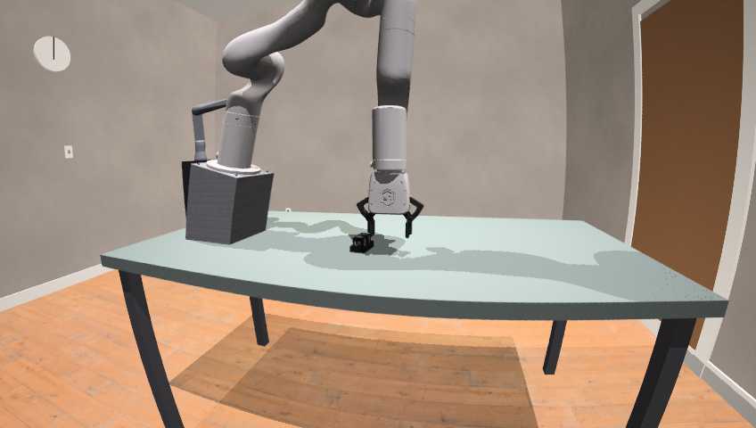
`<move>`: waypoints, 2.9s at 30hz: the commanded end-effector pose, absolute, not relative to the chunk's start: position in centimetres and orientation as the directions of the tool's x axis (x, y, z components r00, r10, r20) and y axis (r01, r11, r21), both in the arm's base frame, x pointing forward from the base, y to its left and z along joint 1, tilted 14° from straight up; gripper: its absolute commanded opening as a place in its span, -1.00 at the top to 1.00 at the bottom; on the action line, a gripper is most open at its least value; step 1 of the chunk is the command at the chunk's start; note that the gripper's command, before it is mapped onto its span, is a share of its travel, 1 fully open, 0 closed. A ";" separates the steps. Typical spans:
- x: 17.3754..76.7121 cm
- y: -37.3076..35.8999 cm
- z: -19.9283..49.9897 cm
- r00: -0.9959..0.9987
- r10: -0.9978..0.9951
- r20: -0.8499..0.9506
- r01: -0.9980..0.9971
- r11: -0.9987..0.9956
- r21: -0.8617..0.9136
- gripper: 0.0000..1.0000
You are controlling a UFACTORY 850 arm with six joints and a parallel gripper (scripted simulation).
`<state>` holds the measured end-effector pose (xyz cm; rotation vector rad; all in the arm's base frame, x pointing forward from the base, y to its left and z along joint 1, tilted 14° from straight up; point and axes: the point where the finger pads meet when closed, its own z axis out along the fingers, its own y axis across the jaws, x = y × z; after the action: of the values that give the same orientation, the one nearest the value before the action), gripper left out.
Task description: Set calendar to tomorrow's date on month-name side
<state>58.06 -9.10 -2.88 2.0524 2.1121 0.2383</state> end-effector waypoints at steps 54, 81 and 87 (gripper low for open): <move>60.2 -11.8 -5.2 -0.028 1.000 -0.011 0.970 0.030 0.243 -1.00; 60.2 -11.8 -5.2 -0.028 1.000 -0.011 0.970 0.030 0.243 -1.00; 60.2 -11.8 -5.2 -0.028 1.000 -0.011 0.970 0.030 0.243 -1.00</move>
<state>60.16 -11.76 -5.28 2.0574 2.1194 0.2480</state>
